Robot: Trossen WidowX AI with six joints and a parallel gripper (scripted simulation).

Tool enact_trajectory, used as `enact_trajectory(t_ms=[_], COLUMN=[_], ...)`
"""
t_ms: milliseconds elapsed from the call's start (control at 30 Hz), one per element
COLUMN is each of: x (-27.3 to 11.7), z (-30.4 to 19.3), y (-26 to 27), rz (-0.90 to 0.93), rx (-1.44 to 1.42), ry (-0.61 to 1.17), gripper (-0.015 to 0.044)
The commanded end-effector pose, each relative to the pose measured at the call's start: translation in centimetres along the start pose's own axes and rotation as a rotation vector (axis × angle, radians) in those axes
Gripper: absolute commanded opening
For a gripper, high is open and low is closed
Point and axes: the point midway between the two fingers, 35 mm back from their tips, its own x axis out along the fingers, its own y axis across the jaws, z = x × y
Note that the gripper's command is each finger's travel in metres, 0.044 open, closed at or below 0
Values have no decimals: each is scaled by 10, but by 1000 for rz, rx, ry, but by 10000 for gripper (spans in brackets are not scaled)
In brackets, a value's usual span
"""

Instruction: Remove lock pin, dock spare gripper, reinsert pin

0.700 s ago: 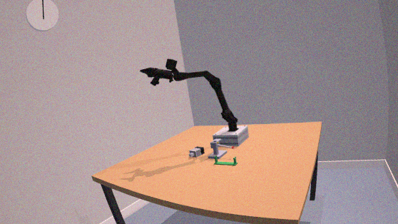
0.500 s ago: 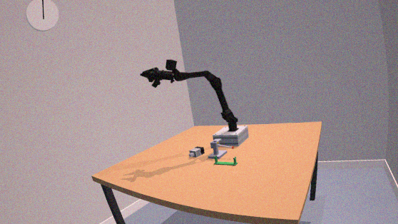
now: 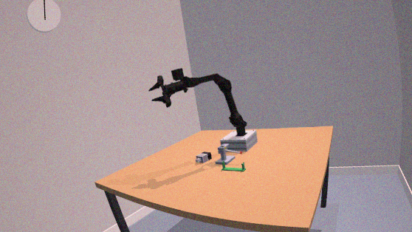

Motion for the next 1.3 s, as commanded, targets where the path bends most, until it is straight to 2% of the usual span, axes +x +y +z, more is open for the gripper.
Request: enact_trajectory(t_ms=[0, 333, 633, 967, 1267], x=[-18, -62, -118, -194, -267], z=[-28, -57, -70, -69, -53], y=[-70, -160, -230, -291, -329], rz=[-213, -437, -549, -522, -298], rx=[-470, -1110, -1672, -2236, -2612], ry=[90, 342, 703, 1257, 1902], gripper=[300, 300, 300, 300, 300])
